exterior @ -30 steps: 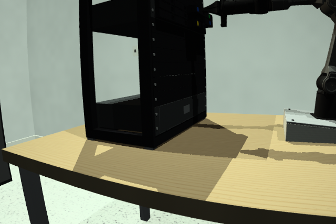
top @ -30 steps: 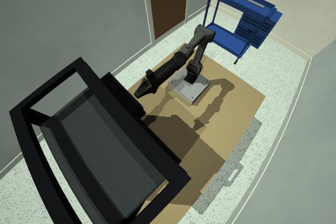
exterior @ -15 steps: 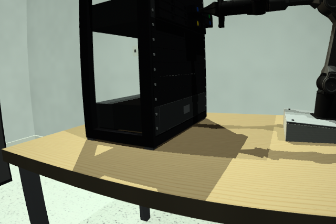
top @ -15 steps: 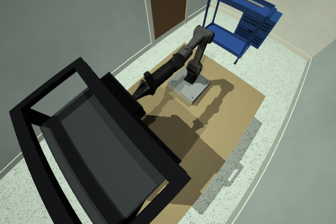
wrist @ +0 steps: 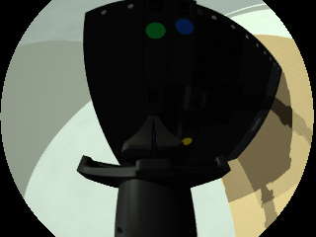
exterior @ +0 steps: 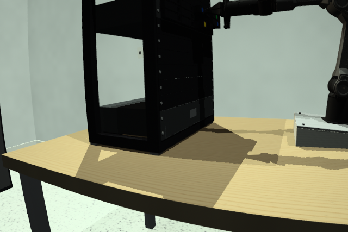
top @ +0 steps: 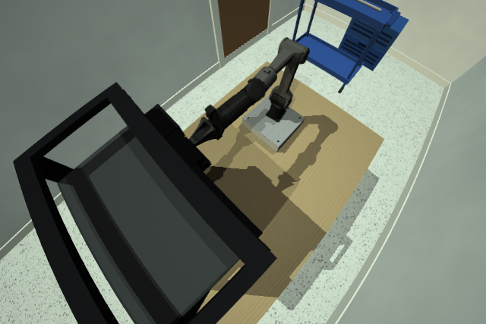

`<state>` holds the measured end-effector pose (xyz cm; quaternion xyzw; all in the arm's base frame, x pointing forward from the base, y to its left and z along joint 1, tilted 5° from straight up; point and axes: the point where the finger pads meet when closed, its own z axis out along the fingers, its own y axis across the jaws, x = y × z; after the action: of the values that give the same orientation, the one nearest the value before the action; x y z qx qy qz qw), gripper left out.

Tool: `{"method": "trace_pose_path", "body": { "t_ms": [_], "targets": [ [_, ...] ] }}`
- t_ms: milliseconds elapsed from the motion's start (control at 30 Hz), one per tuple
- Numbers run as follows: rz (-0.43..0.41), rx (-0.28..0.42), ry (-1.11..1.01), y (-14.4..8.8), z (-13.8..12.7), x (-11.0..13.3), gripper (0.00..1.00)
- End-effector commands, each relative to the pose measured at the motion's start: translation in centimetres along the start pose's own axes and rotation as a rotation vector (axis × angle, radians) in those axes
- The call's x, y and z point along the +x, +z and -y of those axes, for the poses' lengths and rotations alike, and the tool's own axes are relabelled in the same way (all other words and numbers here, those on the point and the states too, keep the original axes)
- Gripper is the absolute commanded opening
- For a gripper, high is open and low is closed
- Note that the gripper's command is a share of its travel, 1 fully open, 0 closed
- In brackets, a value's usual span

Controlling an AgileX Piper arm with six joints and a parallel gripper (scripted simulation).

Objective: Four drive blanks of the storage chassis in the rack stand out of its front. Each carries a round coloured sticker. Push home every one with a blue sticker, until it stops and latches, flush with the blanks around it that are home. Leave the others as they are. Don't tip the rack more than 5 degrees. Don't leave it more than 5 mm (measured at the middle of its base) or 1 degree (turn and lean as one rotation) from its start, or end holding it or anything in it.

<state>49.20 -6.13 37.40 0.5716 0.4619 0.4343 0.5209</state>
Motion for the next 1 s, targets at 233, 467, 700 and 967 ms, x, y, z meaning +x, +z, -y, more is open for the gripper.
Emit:
{"method": "trace_pose_path", "body": {
  "t_ms": [233,467,700,967],
  "targets": [
    [0.001,0.001,0.000,0.2,0.0,0.0,0.00],
    [0.001,0.001,0.000,1.0,0.0,0.0,0.00],
    [0.001,0.001,0.000,1.2,0.0,0.0,0.00],
    [0.001,0.001,0.000,1.3,0.0,0.0,0.00]
  ]
}}
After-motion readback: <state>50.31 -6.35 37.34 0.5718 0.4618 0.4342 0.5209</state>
